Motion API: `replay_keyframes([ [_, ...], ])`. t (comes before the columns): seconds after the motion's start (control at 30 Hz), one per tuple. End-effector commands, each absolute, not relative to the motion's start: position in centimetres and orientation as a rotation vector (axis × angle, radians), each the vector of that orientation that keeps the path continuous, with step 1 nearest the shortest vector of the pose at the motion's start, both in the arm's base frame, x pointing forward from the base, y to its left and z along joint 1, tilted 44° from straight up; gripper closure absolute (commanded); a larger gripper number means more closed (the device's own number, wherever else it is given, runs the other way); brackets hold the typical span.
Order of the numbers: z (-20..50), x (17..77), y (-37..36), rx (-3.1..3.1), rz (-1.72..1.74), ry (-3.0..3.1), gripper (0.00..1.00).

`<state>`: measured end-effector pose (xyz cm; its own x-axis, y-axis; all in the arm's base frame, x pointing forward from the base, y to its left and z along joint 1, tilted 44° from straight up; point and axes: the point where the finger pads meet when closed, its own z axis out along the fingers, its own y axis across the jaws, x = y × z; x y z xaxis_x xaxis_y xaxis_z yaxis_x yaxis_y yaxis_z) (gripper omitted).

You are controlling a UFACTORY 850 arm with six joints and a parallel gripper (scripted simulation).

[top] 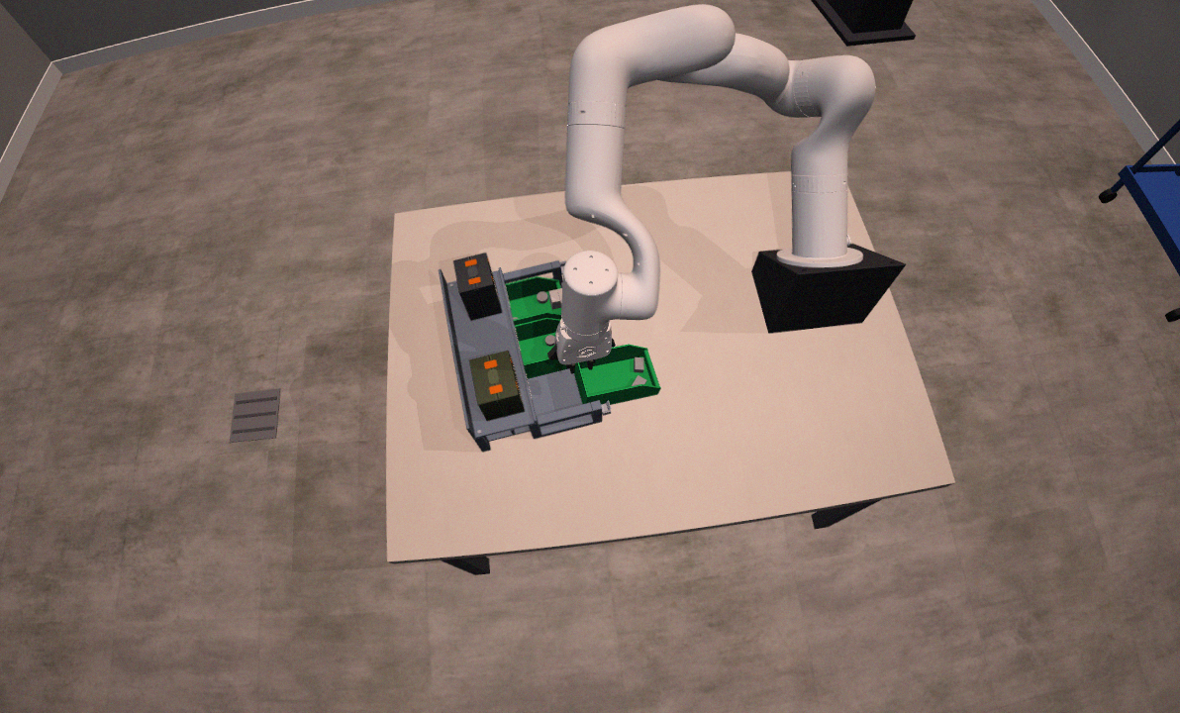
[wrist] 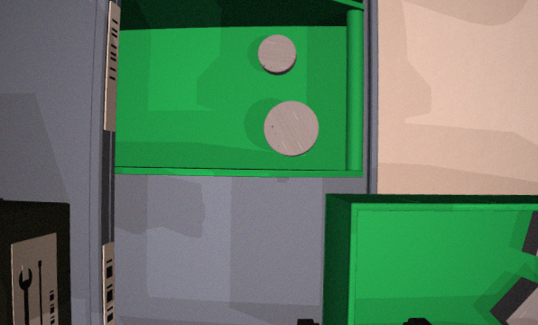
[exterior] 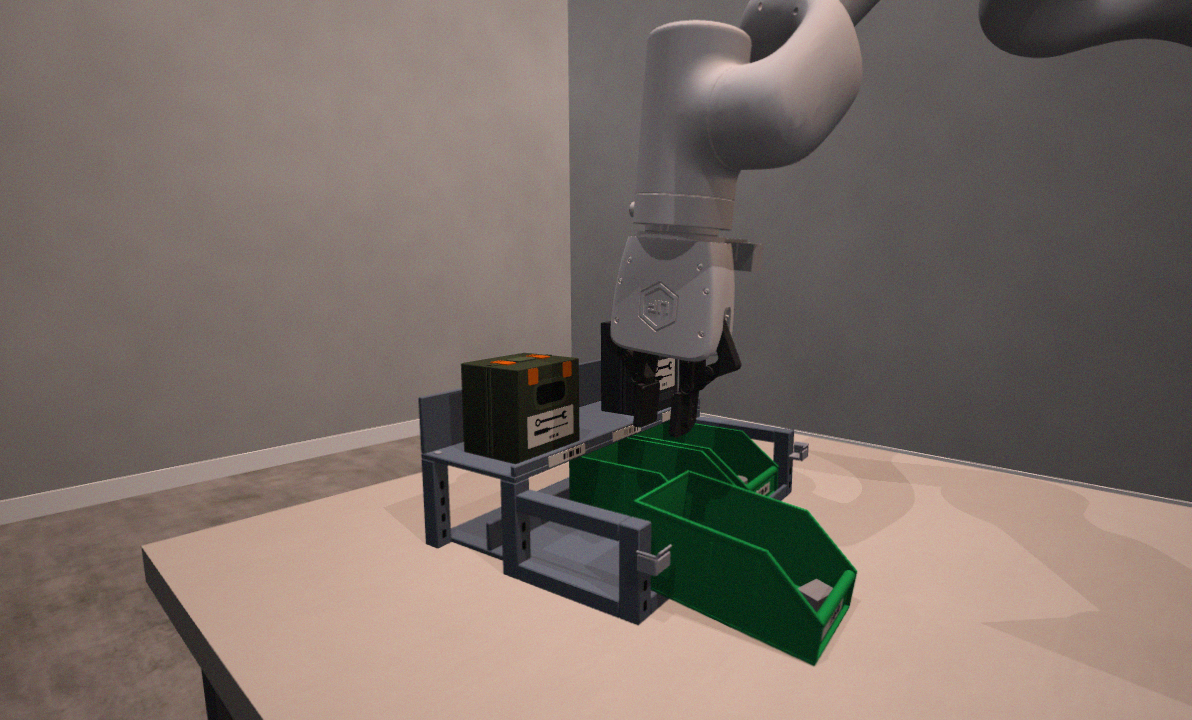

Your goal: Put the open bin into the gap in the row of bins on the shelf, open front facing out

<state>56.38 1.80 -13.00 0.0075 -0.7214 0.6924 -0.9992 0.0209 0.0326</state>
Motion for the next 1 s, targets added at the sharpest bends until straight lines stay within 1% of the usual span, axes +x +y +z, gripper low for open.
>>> replay_keyframes([
  [0.0,-12.9,54.5,1.6,1.730,0.636,-1.770,0.66],
  [0.1,-12.9,51.5,1.2,1.692,0.580,-1.771,0.66],
  [0.5,-12.9,51.5,1.2,1.692,0.580,-1.771,0.66],
  [0.67,-12.9,46.6,0.4,1.692,0.580,-1.771,0.66],
  [0.97,-12.9,46.6,0.4,1.692,0.580,-1.771,0.66],
])
